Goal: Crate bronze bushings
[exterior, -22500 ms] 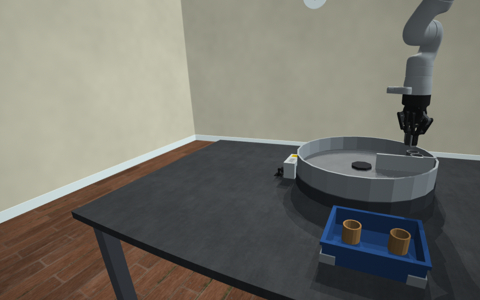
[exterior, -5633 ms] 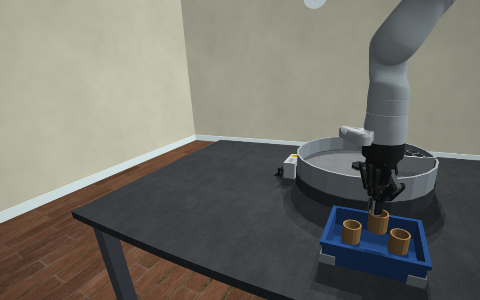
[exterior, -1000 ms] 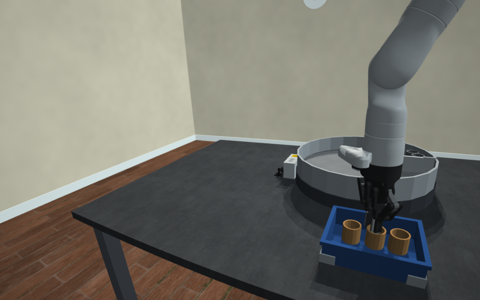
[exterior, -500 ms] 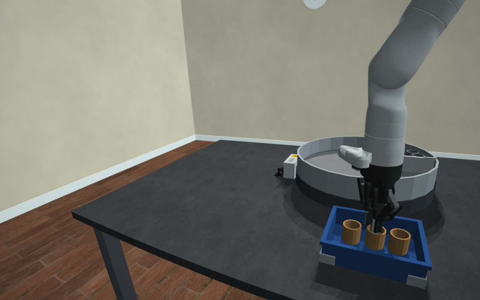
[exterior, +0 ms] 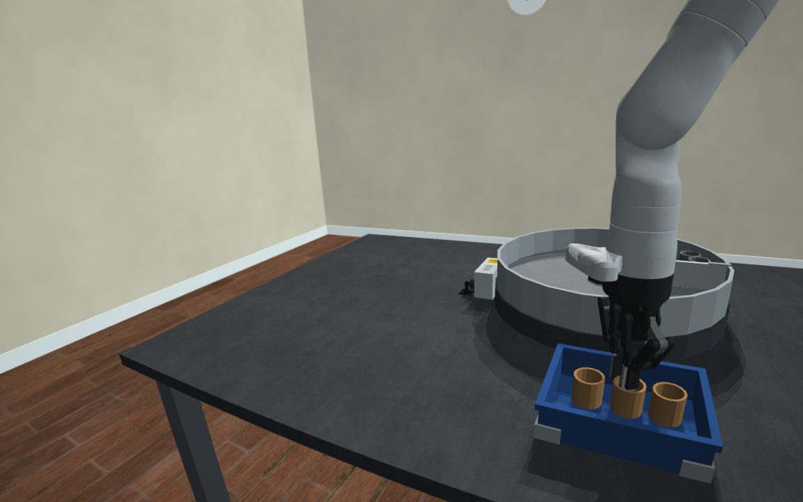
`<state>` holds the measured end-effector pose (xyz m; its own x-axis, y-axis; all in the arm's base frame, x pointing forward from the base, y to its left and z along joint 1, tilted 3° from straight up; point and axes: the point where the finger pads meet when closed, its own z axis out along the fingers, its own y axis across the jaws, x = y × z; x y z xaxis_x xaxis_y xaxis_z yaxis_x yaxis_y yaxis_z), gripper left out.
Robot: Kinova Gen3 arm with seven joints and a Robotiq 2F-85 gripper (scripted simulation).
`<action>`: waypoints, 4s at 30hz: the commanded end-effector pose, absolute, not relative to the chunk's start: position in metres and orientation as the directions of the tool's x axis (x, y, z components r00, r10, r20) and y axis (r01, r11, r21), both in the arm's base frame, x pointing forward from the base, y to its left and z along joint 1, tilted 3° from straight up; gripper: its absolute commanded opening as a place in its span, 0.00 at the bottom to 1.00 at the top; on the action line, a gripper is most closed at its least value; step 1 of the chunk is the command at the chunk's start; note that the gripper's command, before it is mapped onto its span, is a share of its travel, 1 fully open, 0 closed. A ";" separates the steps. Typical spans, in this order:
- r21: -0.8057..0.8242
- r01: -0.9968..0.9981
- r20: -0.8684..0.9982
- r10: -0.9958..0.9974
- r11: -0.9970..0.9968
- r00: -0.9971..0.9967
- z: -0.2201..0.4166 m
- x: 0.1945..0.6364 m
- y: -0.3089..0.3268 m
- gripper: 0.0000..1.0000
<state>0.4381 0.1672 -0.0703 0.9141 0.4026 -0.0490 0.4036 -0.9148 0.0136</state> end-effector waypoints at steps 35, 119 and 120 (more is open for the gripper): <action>0.014 0.404 -0.047 0.403 -0.915 0.914 -0.060 0.439 0.168 0.19; 0.014 0.403 -0.049 0.402 -0.915 0.914 0.070 0.443 0.172 0.19; 0.014 0.403 -0.049 0.402 -0.915 0.914 0.070 0.443 0.172 0.19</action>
